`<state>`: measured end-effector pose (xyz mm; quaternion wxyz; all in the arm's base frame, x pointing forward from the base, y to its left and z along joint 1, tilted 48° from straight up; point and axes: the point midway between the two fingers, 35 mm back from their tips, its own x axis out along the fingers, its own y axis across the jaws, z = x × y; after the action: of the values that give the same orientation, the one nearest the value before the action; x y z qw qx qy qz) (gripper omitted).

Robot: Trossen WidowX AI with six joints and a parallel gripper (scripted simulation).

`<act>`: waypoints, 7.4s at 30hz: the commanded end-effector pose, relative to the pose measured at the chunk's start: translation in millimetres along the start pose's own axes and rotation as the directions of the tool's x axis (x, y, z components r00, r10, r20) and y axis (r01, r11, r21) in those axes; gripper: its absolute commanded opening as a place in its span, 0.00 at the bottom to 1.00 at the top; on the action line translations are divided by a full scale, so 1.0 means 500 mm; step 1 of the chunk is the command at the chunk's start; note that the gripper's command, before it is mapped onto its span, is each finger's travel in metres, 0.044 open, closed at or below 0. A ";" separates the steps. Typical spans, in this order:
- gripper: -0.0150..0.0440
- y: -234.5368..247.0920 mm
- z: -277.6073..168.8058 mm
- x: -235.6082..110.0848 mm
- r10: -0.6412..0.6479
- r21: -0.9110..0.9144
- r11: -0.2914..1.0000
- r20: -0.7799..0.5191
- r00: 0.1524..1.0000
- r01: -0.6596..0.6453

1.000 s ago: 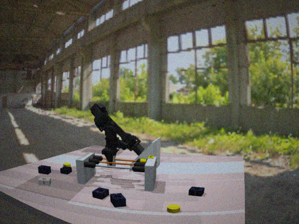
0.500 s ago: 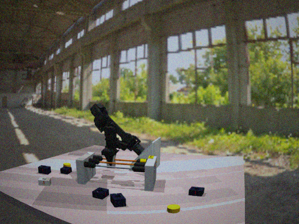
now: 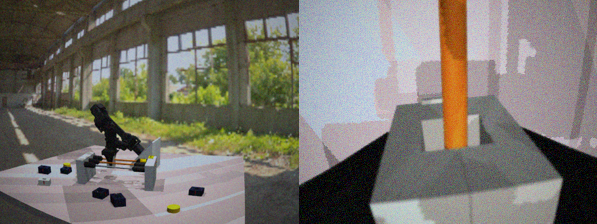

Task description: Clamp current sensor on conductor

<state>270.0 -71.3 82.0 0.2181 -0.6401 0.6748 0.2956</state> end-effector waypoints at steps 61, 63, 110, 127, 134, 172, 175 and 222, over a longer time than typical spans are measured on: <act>0.25 -0.001 0.003 0.000 -0.051 0.001 0.999 0.006 0.999 0.051; 0.25 0.001 0.002 0.000 -0.051 -0.002 0.999 0.005 0.999 0.051; 0.71 0.003 0.003 0.001 -0.053 -0.007 0.999 0.005 0.999 0.053; 1.00 0.003 0.003 0.001 -0.053 -0.007 0.999 0.005 0.999 0.053; 1.00 0.003 0.003 0.001 -0.053 -0.007 0.999 0.005 0.999 0.053; 1.00 0.066 0.012 -0.212 -0.272 -0.007 0.962 0.002 0.962 0.272; 1.00 0.066 0.012 -0.212 -0.272 -0.007 0.962 0.002 0.962 0.272; 1.00 0.222 0.144 -0.188 -0.754 0.955 -0.274 -0.289 0.590 0.117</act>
<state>181.5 48.6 112.0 0.6767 -0.5563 0.4500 -0.1734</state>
